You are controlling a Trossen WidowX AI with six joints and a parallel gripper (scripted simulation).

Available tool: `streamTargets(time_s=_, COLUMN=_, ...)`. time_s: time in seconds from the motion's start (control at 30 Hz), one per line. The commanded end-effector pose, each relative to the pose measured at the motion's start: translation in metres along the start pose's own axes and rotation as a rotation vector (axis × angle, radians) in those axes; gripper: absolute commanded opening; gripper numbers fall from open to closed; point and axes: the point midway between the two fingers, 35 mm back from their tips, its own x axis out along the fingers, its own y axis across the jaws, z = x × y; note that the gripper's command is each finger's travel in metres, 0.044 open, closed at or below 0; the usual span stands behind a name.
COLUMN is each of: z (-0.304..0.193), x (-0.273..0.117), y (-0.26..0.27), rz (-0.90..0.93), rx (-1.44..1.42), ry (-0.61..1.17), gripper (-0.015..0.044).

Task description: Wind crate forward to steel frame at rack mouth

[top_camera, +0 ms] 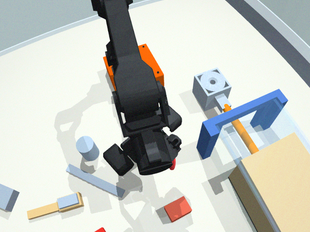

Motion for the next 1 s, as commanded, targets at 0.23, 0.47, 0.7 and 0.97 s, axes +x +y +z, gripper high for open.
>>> streamTargets(time_s=0.23, z=0.012, x=-0.010, y=0.047, rz=-0.002, rx=0.177, ry=-0.035, gripper=0.0000)
streamTargets(time_s=0.47, z=0.015, x=-0.013, y=0.075, rz=-0.002, rx=0.331, ry=-0.050, gripper=0.0000)
streamTargets(time_s=0.7, z=0.015, x=-0.016, y=0.105, rz=0.003, rx=0.480, ry=-0.060, gripper=0.0000)
streamTargets(time_s=0.97, z=0.014, x=-0.021, y=0.138, rz=0.007, rx=0.649, ry=-0.080, gripper=0.0000)
